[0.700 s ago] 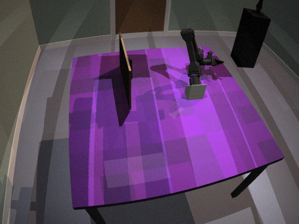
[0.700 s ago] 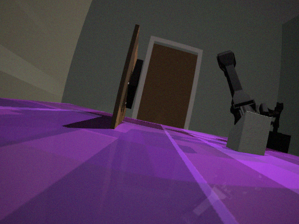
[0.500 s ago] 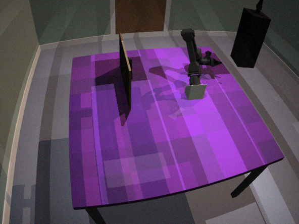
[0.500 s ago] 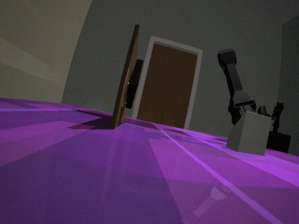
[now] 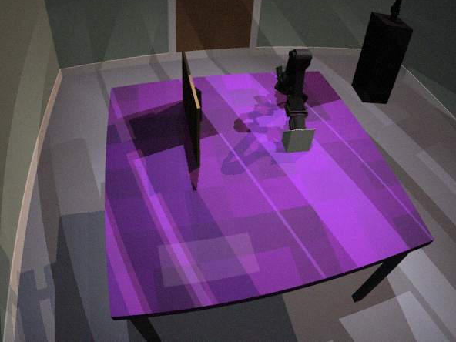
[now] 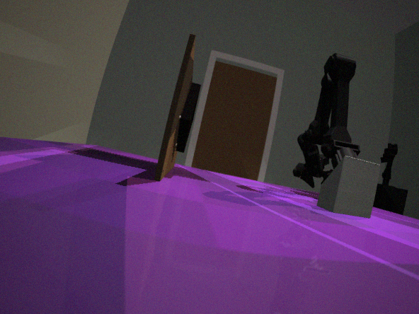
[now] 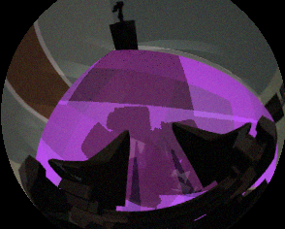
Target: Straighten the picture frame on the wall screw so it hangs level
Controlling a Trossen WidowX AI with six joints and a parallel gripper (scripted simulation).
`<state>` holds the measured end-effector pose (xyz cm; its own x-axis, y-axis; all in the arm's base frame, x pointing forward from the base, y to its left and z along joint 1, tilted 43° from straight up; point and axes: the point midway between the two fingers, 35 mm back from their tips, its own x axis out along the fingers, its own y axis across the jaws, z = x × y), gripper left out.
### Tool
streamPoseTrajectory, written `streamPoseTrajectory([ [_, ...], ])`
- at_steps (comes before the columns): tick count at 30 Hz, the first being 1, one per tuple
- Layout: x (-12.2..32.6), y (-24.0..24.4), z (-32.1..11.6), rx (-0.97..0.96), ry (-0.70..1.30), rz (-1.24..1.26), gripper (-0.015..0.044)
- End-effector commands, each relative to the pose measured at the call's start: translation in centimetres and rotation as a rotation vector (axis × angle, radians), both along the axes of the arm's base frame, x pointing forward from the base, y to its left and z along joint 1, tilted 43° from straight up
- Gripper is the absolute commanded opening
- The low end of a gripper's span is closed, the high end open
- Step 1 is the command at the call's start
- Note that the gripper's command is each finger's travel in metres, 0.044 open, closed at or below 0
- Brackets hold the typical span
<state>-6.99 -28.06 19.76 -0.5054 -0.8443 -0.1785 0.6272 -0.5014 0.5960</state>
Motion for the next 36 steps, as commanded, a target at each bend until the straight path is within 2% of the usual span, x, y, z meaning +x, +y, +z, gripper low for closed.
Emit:
streamPoseTrajectory([
  [1, 7.2, -0.2, 0.4, -0.042, -0.121, 0.346, 0.026],
  [7, 16.7, 3.0, 1.5, -0.058, -0.296, 0.824, 0.026],
  [13, 24.0, 9.9, 2.6, -0.003, -0.474, 1.298, 0.026],
  [18, 27.4, 17.6, 3.4, 0.101, -0.612, 1.687, 0.026],
  [23, 27.7, 25.6, 3.8, 0.258, -0.725, 2.055, 0.026],
  [36, 27.5, 26.6, 3.9, 0.284, -0.738, 2.104, 0.026],
])
